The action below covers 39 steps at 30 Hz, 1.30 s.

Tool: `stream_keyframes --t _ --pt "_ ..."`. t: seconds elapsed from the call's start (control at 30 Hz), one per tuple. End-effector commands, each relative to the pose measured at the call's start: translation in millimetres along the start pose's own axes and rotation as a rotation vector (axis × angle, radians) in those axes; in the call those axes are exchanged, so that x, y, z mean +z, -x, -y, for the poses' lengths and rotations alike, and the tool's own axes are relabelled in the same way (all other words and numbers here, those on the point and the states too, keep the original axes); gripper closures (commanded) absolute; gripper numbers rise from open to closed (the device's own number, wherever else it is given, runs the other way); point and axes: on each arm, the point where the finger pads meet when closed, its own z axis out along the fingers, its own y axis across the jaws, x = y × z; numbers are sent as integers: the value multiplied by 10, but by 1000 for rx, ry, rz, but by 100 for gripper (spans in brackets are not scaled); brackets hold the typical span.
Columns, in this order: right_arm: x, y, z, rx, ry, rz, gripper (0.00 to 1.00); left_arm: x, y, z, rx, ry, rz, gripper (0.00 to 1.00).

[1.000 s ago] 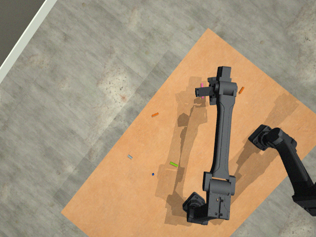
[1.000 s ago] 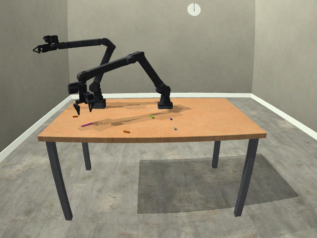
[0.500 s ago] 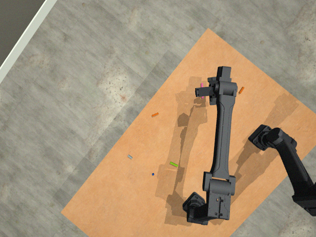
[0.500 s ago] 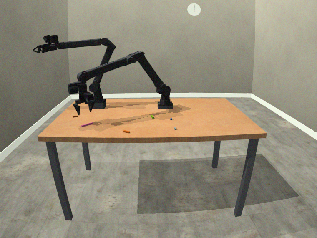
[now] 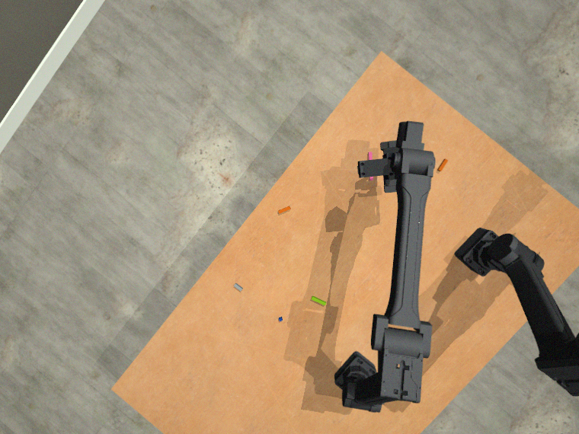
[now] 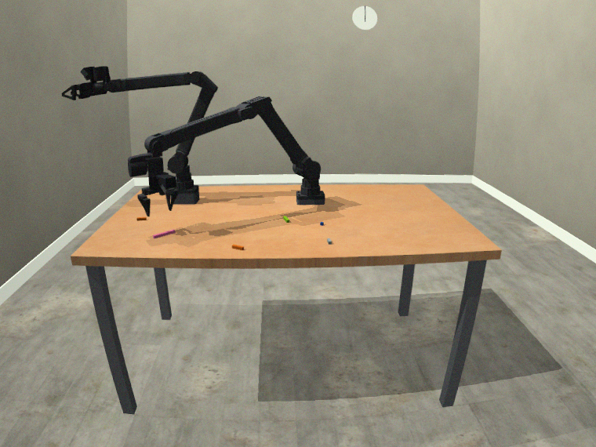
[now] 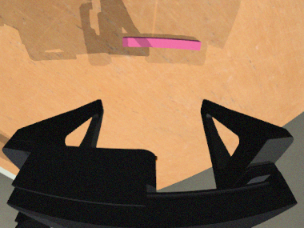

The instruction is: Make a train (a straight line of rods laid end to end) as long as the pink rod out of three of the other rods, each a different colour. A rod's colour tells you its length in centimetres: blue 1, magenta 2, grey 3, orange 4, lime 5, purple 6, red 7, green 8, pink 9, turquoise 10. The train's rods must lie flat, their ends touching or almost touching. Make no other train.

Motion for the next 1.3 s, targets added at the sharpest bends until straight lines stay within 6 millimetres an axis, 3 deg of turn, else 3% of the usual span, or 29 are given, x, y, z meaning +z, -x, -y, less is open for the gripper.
stream_keyframes --t 0.0,0.23,0.33,0.6,0.67,0.7,0.83,0.9,0.93,0.97,1.03,1.17,1.23,1.27 --pt "-75 198 83 13 -16 54 0 -304 -29 157 -17 -59 -12 0" --pt "-75 198 83 13 -16 54 0 -303 -19 152 -17 -58 -12 0" --pt "-75 198 83 13 -16 54 0 -245 156 67 19 -48 -7 0" --pt "-75 198 83 13 -16 54 0 -244 945 -71 245 -48 -1 0" --pt "-75 198 83 13 -16 54 0 -244 945 -71 245 -48 -1 0" --pt "-75 198 83 13 -16 54 0 -242 1135 -123 301 -48 2 0" --pt "-75 198 83 13 -16 54 0 -238 1348 -190 365 -48 5 0" --pt "-75 198 83 13 -16 54 0 -237 1284 -210 397 -48 6 0" --pt "-75 198 83 13 -16 54 0 -235 1461 -241 413 -47 7 0" --pt "-75 198 83 13 -16 54 0 -234 1434 -255 434 -47 7 0" --pt "-75 198 83 13 -16 54 0 -229 1721 -334 481 -46 11 0" --pt "-75 198 83 13 -16 54 0 -216 2074 -504 596 -45 16 0" --pt "-75 198 83 13 -16 54 0 -216 2074 -504 596 -45 16 0" --pt "-75 198 83 13 -16 54 0 -210 2209 -579 641 -44 18 0"
